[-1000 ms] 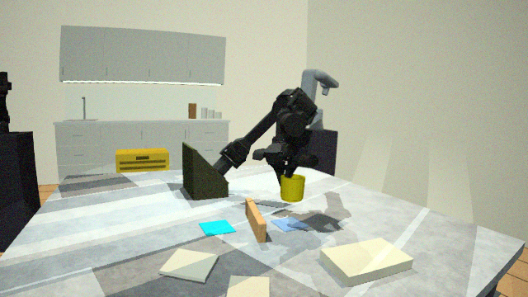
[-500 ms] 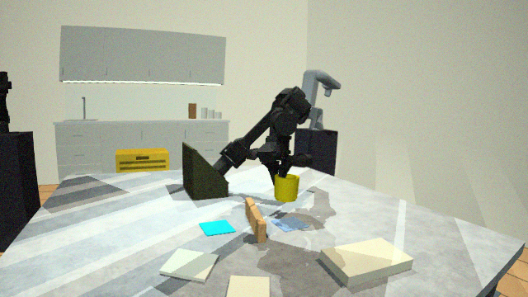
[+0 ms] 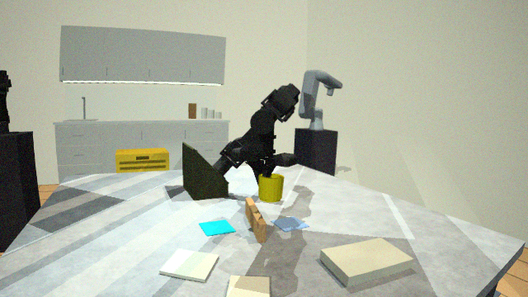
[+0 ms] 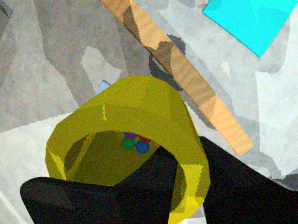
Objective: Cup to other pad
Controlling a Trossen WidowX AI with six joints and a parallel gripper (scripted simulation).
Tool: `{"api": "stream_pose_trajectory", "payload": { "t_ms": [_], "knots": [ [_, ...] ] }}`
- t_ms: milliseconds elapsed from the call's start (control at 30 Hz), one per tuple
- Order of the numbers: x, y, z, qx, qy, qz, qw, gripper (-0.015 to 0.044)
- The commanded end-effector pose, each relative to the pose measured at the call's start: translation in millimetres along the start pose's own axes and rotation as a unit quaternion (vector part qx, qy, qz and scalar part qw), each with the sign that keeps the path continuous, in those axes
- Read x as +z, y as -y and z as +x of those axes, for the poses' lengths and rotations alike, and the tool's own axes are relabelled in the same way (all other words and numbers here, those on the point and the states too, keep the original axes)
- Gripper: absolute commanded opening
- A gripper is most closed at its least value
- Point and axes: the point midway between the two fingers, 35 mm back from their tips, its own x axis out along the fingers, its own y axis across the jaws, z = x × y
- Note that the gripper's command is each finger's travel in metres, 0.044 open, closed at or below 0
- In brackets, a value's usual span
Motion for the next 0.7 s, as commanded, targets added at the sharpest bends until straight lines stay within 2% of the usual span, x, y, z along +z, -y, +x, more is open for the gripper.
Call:
{"api": "stream_pose_trajectory", "payload": {
  "t_ms": [0, 667],
  "knots": [
    [11.5, 12.0, 0.0, -0.002, 0.000, 0.002, 1.000, 0.0000],
    [55.1, 55.9, -2.3, -0.003, 0.002, 0.002, 1.000, 0.0000]
  ]
}}
